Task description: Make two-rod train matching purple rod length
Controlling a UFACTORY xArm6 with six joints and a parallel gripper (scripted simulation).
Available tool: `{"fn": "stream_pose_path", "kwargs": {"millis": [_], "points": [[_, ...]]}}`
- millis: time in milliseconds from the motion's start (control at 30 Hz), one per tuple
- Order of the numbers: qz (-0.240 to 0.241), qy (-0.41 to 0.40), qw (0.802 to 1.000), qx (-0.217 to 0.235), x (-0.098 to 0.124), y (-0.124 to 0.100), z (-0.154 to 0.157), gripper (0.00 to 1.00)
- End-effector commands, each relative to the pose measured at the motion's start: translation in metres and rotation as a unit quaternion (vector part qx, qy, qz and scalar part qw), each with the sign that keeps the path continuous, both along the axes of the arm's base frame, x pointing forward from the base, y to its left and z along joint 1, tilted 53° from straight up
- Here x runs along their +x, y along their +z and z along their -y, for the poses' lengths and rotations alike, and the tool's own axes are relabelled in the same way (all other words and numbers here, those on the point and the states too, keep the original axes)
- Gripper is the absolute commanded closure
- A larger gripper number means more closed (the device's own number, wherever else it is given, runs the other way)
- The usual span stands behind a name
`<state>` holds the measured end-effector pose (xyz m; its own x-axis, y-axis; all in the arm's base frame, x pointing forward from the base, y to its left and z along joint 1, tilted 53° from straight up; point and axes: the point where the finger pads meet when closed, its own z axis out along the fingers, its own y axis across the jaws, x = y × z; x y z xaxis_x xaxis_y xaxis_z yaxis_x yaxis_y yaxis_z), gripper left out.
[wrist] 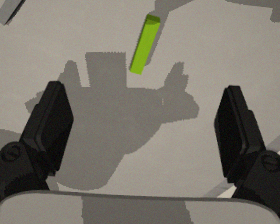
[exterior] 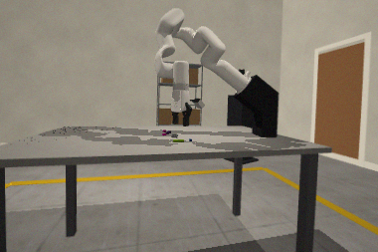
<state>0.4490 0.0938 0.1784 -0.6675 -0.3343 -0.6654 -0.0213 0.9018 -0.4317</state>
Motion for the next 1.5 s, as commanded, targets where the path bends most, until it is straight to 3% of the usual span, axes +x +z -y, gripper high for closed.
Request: {"fn": "stream_pose_path", "kwargs": {"millis": [0, 200, 467, 500, 1467], "points": [[0.032, -0.047, 0.997, 0.061, 0.0032, 0.0022, -0.0006, 0.00], [0.046, -0.079, 0.991, 0.101, 0.0052, 0.0031, -0.0006, 0.00], [0.048, -0.084, 0.989, 0.107, 0.0055, 0.0033, -0.0006, 0.00], [0.048, -0.084, 0.989, 0.107, 0.0055, 0.0033, -0.0006, 0.76], [0.048, -0.084, 0.989, 0.107, 0.0055, 0.0033, -0.0006, 0.76]]}}
